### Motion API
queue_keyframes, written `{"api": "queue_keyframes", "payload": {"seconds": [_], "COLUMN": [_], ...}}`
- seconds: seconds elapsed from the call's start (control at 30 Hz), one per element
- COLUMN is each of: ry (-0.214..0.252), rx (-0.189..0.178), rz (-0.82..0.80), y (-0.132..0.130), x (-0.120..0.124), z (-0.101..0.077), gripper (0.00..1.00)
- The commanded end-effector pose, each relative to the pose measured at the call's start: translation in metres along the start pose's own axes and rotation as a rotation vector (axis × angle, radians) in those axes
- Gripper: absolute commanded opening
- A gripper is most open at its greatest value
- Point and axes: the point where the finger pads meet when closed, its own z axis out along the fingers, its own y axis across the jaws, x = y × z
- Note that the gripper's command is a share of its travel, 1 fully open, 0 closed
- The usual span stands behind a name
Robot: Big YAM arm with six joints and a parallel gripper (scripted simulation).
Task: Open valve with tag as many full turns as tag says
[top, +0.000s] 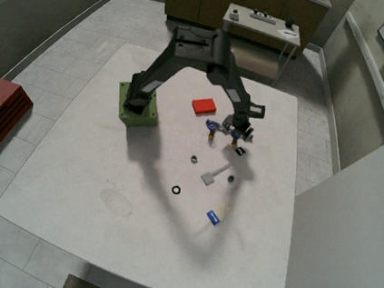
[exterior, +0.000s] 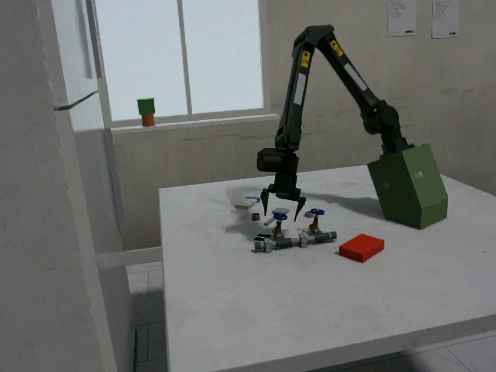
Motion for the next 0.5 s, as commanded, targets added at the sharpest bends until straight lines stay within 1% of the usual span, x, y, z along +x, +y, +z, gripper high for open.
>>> {"api": "queue_keyframes", "payload": {"seconds": [0.0,0.1,0.3,0.37,0.4,0.47], "ry": [0.000,0.007,-0.002,-0.002,-0.002,-0.006], "rx": [0.006,0.000,0.005,0.005,0.005,0.007], "rz": [0.291,0.500,0.831,0.831,0.971,1.079], "y": [-0.0087,-0.0068,-0.0069,-0.0069,-0.0069,-0.0069], "x": [-0.0037,-0.0022,-0.0022,-0.0022,-0.0022,-0.0022], "z": [0.0067,0.0066,0.0066,0.0066,0.0066,0.0066], "gripper": [1.00,1.00,1.00,1.00,1.00,1.00]}}
